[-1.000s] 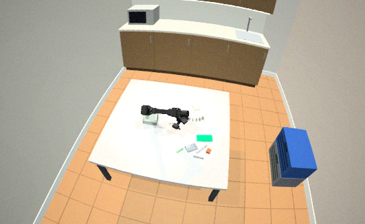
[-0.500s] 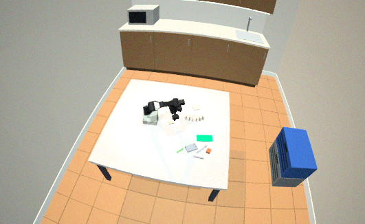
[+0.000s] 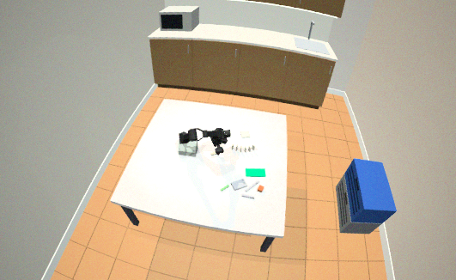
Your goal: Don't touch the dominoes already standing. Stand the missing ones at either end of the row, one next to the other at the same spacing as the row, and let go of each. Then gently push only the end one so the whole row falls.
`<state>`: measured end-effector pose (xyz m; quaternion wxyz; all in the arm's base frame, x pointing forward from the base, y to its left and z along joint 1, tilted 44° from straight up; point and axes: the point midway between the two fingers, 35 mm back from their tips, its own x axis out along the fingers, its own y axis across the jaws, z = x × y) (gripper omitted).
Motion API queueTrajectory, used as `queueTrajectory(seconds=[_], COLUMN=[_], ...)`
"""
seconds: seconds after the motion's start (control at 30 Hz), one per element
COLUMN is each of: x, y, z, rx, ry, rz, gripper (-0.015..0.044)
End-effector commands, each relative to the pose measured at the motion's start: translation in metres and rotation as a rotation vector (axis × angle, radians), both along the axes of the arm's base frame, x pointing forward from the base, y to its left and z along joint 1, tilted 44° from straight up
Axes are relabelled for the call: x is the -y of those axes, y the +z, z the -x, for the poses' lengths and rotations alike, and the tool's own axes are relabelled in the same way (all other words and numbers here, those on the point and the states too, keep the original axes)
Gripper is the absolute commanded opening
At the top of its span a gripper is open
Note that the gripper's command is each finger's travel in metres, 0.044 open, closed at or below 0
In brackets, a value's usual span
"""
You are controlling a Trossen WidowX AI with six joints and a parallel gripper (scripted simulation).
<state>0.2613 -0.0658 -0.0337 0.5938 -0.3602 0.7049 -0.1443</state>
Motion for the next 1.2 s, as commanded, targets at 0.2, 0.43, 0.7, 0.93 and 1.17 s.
queueTrajectory(seconds=[0.2,0.43,0.7,0.93,1.17], x=[0.012,0.018,0.019,0.019,0.019], y=[-0.016,-0.024,-0.025,-0.025,-0.025], z=[0.005,0.006,0.006,0.006,0.006], rx=[-0.016,-0.016,-0.016,-0.016,-0.016], ry=[0.006,0.006,0.006,0.006,0.006], rz=[0.008,0.009,0.009,0.009,0.009], gripper=[0.044,0.044,0.0414,0.023,0.0107])
